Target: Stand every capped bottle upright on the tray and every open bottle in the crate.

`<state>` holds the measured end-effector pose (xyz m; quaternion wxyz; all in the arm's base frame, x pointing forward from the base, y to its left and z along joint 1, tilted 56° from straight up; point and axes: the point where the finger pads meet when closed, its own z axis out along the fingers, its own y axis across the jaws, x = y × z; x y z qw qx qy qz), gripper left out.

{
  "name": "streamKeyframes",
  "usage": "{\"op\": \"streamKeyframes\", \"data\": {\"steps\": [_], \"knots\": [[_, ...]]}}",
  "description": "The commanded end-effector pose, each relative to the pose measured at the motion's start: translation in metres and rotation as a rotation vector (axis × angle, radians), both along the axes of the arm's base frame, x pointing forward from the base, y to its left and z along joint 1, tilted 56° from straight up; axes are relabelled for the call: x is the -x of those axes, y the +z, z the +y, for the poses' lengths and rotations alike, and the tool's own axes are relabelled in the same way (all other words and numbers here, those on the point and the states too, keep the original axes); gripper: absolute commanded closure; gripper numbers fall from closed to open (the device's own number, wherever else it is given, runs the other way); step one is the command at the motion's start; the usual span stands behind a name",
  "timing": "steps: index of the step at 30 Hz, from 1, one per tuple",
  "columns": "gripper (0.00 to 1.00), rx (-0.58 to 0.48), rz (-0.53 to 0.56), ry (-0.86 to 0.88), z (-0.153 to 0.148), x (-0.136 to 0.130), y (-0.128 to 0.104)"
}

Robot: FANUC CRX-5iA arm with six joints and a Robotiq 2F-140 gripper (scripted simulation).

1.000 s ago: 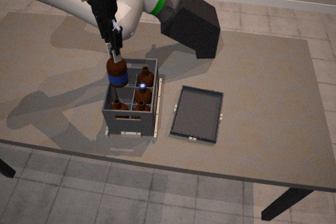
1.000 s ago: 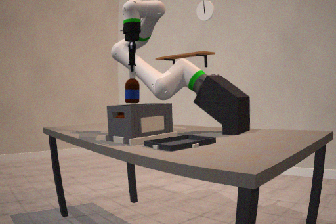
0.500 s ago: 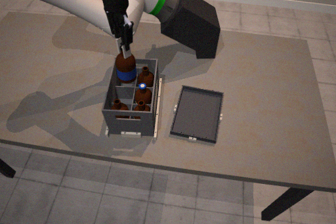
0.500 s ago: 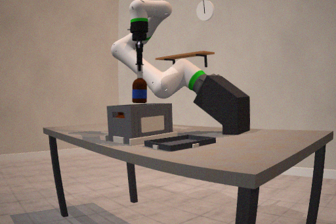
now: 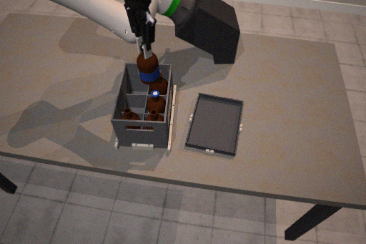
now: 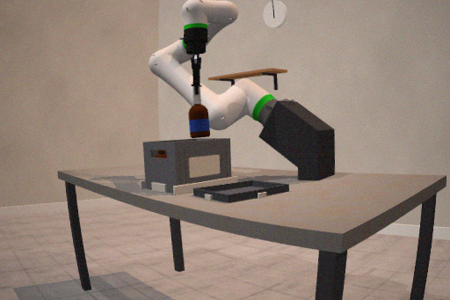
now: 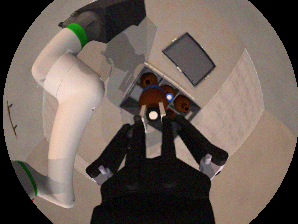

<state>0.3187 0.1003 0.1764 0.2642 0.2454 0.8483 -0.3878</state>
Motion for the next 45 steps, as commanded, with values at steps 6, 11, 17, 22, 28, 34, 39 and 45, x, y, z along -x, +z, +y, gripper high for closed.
{"op": "streamKeyframes", "data": {"steps": [6,11,17,22,28,34,39,45], "knots": [[1.00,0.000,0.000,0.000,0.005,0.007,-0.010],[1.00,0.000,0.000,0.000,0.010,0.010,-0.018],[1.00,0.000,0.000,0.000,0.016,0.013,-0.028],[1.00,-0.001,0.000,0.000,0.020,0.014,-0.033],[1.00,-0.001,0.000,0.000,0.027,0.014,-0.043],[1.00,0.000,0.000,0.000,0.034,0.014,-0.053],[1.00,-0.001,0.000,0.000,0.037,0.014,-0.057],[1.00,-0.001,0.000,0.000,0.044,0.013,-0.067]]}}
